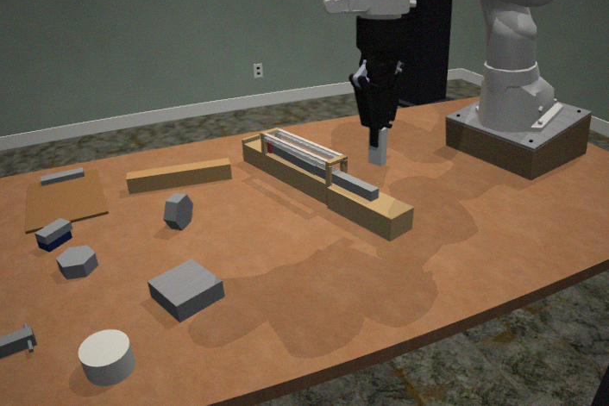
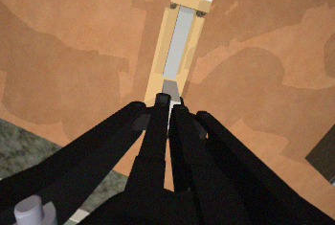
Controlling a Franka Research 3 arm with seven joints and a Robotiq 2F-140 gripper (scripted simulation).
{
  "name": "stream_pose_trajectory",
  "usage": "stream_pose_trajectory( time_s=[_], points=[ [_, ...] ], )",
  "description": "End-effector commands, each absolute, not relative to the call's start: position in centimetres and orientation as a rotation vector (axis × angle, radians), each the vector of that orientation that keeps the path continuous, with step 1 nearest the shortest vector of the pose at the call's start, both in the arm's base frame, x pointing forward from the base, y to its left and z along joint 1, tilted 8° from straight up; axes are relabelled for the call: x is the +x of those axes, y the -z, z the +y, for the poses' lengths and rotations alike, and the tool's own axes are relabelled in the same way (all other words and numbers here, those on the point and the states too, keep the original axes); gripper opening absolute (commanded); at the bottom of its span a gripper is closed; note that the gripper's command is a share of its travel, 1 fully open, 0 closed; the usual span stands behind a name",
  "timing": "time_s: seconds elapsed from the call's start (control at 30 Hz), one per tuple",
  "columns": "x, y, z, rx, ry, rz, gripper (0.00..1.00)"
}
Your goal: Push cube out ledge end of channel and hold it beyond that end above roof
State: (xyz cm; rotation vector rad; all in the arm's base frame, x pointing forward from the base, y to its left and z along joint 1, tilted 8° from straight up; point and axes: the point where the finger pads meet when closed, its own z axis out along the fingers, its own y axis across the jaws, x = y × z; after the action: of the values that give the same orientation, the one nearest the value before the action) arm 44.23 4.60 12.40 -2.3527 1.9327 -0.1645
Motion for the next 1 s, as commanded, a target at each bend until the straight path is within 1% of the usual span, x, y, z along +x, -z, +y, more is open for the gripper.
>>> stream_pose_trajectory(
  time_s=[0.0, 0.2, 0.37, 0.97],
  points=[
    [43.8, -12.4, 6.5, -2.267, 0.160, 2.030, 0.00],
    [44.1, -10.8, 6.5, -2.268, 0.160, 2.030, 0.00],
    [44.5, -8.1, 6.5, -2.268, 0.160, 2.030, 0.00],
    [44.8, -5.7, 6.5, -2.268, 0.160, 2.030, 0.00]
  ],
)
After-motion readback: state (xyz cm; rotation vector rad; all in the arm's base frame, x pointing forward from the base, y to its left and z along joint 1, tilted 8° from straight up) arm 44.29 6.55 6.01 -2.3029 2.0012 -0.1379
